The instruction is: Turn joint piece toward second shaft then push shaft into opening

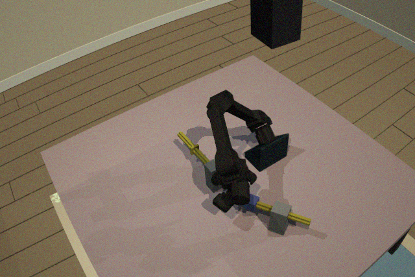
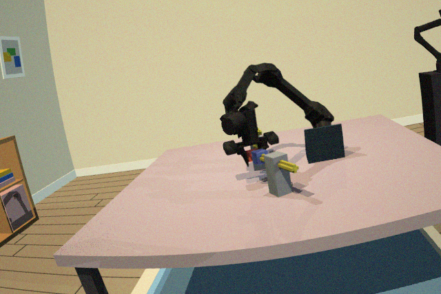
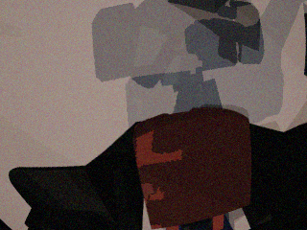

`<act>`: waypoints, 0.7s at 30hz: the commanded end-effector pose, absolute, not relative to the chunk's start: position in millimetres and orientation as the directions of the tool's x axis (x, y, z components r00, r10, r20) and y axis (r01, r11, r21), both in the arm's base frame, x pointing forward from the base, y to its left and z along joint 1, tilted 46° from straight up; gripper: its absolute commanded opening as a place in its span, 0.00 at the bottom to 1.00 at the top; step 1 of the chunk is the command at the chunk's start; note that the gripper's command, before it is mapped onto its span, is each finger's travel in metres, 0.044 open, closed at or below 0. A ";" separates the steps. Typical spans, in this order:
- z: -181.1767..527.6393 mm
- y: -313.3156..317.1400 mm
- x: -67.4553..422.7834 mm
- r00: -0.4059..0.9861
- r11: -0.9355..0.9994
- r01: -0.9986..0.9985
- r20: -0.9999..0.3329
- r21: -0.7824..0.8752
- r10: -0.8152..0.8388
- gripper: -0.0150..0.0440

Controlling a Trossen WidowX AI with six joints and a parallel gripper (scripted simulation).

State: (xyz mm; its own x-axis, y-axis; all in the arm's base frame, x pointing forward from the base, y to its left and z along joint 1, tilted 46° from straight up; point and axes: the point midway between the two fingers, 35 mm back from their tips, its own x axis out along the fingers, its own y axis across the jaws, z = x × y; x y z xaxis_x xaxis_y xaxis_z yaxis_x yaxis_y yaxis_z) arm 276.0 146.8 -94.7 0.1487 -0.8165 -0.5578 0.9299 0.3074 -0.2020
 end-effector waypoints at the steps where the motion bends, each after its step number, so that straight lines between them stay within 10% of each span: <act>1: -94.6 146.8 275.8 0.148 0.304 0.932 -0.556 -0.199 -0.818 0.25; 14: -94.7 146.8 276.0 0.149 0.307 0.930 -0.557 -0.202 -0.817 0.25; 21: -94.7 146.8 276.0 0.149 0.307 0.930 -0.557 -0.202 -0.817 0.50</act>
